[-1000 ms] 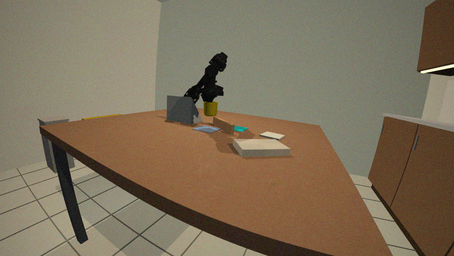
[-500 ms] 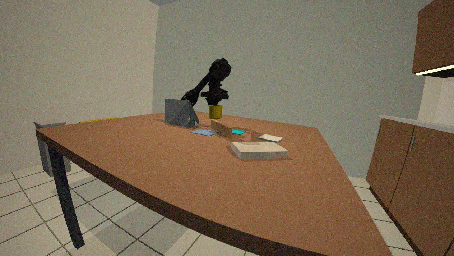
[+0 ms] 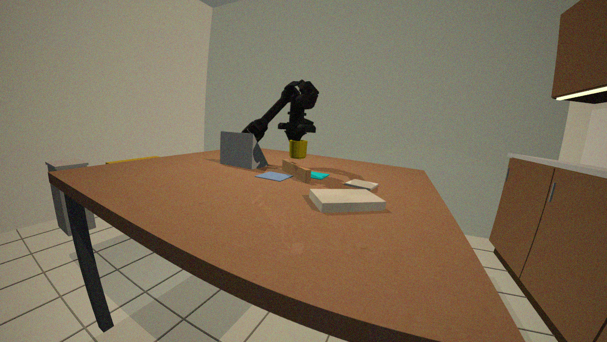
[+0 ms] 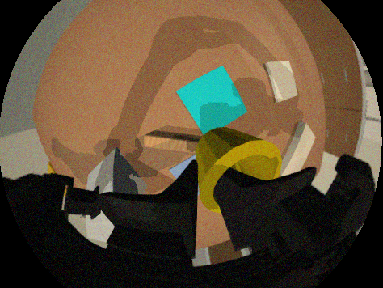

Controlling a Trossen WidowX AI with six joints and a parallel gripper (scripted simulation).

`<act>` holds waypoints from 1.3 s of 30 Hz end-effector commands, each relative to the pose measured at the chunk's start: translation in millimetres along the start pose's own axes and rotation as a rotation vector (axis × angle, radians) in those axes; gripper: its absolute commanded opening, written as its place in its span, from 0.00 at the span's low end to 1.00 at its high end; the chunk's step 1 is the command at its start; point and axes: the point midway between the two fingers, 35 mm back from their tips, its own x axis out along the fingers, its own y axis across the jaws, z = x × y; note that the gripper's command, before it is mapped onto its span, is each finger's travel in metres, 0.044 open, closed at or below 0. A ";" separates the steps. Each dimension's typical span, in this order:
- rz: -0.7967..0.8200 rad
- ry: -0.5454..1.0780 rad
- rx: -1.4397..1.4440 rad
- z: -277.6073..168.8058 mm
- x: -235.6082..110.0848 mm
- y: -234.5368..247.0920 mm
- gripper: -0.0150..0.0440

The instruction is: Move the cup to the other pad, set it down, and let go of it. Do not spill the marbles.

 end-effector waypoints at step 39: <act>-0.007 -0.008 -0.003 74.6 9.0 -14.0 0.25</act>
